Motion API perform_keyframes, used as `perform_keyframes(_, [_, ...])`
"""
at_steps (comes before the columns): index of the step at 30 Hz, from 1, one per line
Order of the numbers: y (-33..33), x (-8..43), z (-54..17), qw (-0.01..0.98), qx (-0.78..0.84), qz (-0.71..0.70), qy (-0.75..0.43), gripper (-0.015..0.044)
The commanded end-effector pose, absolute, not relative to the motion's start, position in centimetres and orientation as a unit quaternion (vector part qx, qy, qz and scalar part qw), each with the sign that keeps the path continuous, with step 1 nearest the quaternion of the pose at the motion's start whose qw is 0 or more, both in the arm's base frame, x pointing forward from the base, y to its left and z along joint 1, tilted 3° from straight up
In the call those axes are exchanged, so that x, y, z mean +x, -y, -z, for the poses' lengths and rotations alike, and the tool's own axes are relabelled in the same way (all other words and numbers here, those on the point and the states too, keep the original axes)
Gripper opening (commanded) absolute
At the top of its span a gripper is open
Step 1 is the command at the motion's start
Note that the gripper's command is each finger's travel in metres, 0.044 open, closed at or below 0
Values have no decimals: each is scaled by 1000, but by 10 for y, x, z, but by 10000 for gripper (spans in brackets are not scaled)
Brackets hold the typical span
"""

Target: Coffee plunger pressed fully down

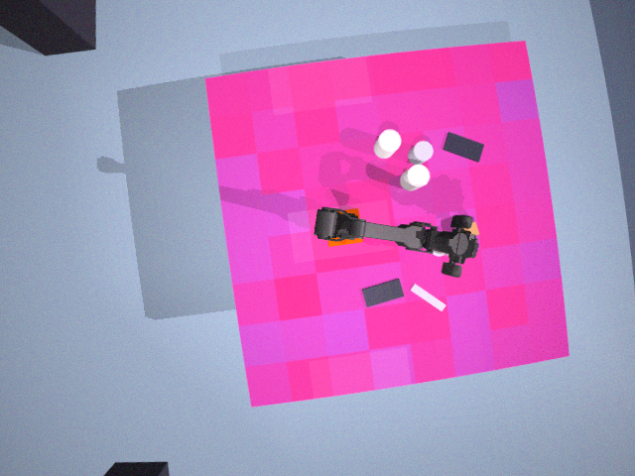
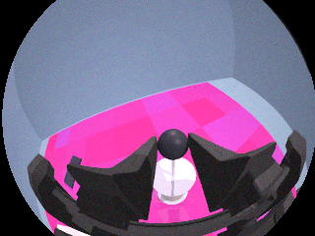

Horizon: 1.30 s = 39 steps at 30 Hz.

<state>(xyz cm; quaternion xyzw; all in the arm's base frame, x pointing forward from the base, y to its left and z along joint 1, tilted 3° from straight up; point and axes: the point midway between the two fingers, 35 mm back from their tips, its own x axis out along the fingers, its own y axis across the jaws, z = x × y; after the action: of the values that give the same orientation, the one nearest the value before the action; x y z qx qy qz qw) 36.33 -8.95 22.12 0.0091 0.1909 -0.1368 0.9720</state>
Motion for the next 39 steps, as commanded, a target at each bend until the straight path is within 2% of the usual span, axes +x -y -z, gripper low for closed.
perform_keyframes(1, [90, 359, -179, 961, 10, 134, -243, 119])
perform_keyframes(39, [95, 375, -178, 961, 10, 134, -242, 119])
